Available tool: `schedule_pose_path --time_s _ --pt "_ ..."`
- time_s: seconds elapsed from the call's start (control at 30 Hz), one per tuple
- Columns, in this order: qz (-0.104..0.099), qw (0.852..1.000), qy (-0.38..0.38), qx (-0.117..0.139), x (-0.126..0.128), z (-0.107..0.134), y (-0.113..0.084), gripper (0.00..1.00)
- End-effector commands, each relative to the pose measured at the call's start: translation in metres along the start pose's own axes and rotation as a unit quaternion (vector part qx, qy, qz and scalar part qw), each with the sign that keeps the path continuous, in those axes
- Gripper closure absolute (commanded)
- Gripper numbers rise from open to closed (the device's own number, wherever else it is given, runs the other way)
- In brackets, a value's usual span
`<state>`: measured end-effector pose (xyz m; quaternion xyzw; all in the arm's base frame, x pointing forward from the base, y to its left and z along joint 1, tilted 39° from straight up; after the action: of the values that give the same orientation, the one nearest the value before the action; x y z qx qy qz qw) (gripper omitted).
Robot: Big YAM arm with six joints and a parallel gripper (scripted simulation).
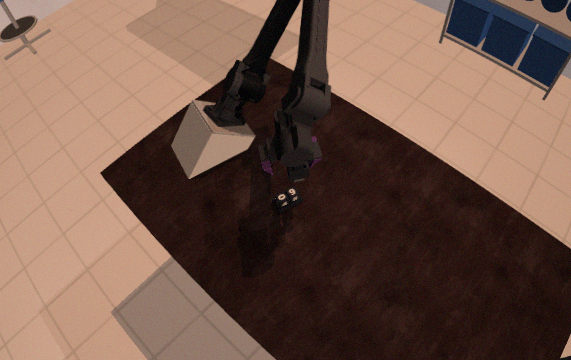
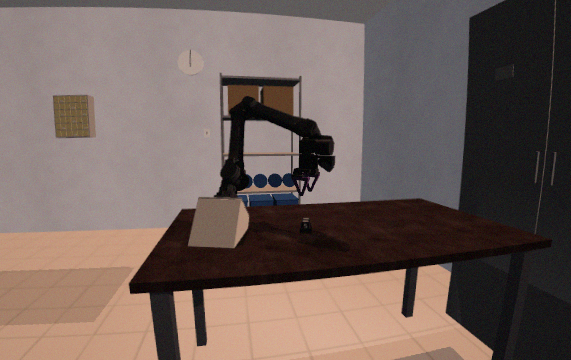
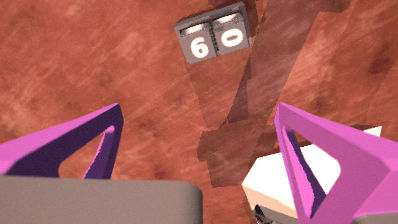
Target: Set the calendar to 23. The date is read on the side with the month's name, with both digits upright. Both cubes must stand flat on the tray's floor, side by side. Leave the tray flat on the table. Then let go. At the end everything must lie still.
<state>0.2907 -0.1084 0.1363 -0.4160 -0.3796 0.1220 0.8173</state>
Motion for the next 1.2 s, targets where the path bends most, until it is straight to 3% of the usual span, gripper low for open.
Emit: schedule_pose_path --time_s 0.0,0.13,0.2,0.43,0.57,0.67,0.73,1.0,1.03,1.17 --pt "-0.001 0.995 0.094 -0.012 0.003 -0.005 0.002 0.0" --pt "-0.001 0.994 0.112 -0.013 0.004 -0.004 0.003 0.0" --pt "-0.002 0.984 0.176 -0.013 0.003 -0.007 0.007 0.0" --pt "-0.002 0.962 0.273 -0.009 0.002 -0.006 0.017 0.0" --pt "-0.003 0.939 0.343 -0.011 0.003 -0.005 0.021 0.0" --pt "-0.003 0.938 0.347 -0.011 0.003 -0.005 0.021 0.0" --pt "-0.005 0.914 0.405 -0.011 0.002 -0.007 0.025 0.0" --pt "-0.007 0.856 0.517 -0.011 0.002 -0.005 0.033 0.0" --pt "-0.008 0.854 0.52 -0.011 0.002 -0.005 0.033 0.0" --pt "-0.004 0.818 0.575 -0.007 0.001 -0.004 0.041 0.0"
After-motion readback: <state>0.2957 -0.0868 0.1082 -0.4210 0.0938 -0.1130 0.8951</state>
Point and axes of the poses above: the point where the finger pads meet when closed, its own y axis out along the fingers, its own x axis across the jaws, z = x × y, the point moved 8 cm from there along -y, back along the fingers, and after that the axes turned 14 degrees about y, right-handed, at the moved point
